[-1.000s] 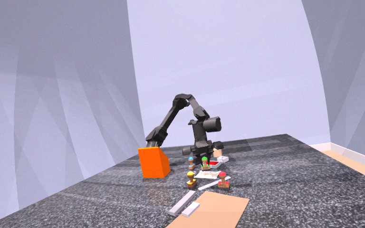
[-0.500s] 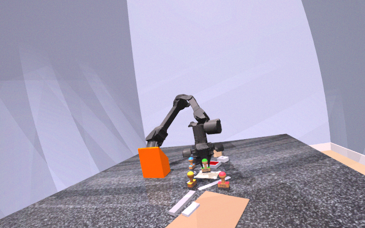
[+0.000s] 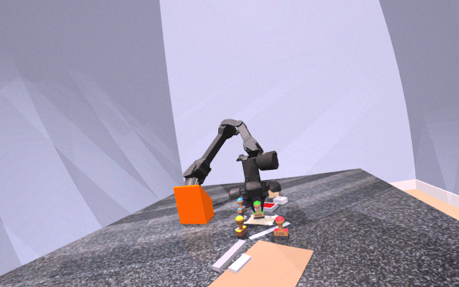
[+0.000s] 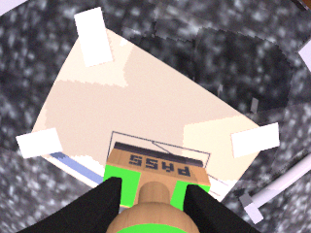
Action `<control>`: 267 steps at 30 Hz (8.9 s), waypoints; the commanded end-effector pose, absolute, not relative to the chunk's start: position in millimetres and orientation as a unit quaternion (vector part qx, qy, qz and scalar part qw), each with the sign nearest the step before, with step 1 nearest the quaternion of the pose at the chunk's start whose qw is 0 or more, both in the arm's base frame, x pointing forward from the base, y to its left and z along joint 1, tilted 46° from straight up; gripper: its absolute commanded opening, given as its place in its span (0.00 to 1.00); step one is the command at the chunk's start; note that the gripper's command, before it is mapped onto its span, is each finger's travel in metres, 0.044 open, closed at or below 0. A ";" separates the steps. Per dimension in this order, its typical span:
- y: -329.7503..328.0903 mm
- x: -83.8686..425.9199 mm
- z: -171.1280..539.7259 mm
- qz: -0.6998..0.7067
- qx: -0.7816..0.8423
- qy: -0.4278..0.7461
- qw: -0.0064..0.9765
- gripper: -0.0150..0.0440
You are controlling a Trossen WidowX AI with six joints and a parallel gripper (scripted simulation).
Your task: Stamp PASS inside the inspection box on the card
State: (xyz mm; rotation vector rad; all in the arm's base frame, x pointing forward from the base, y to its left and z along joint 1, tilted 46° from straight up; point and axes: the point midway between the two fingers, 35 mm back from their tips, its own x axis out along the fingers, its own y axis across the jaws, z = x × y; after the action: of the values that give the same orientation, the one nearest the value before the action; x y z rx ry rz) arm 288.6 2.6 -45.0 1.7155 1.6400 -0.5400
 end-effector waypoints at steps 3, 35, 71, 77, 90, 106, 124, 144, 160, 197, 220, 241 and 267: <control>3.8 288.3 -45.9 -0.209 0.663 0.632 0.344 0.25; 6.7 288.6 -48.7 -0.209 0.663 0.632 0.344 0.25; 7.4 288.7 -49.4 -0.209 0.663 0.632 0.344 0.25; 7.4 288.7 -49.4 -0.209 0.663 0.632 0.344 0.25; 3.0 288.2 -45.2 -0.209 0.663 0.632 0.344 0.25; -4.6 287.8 -38.2 -0.209 0.662 0.632 0.344 0.25; -25.7 286.2 -18.7 -0.210 0.662 0.631 0.345 0.25; -44.0 282.9 1.4 -0.210 0.662 0.632 0.345 0.25; -15.8 352.5 44.5 -0.211 0.661 0.630 0.349 0.25; 46.8 402.2 66.6 -0.204 0.662 0.632 0.348 0.25; 73.8 404.2 41.4 -0.203 0.663 0.632 0.346 0.25; 29.8 404.3 81.9 -0.205 0.661 0.631 0.351 0.70; -10.2 392.3 122.7 -0.206 0.663 0.632 0.344 0.70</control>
State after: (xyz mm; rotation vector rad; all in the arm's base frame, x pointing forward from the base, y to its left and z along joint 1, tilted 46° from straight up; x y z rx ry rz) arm 392.3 -10.3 122.7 1.7226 1.6406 -0.5352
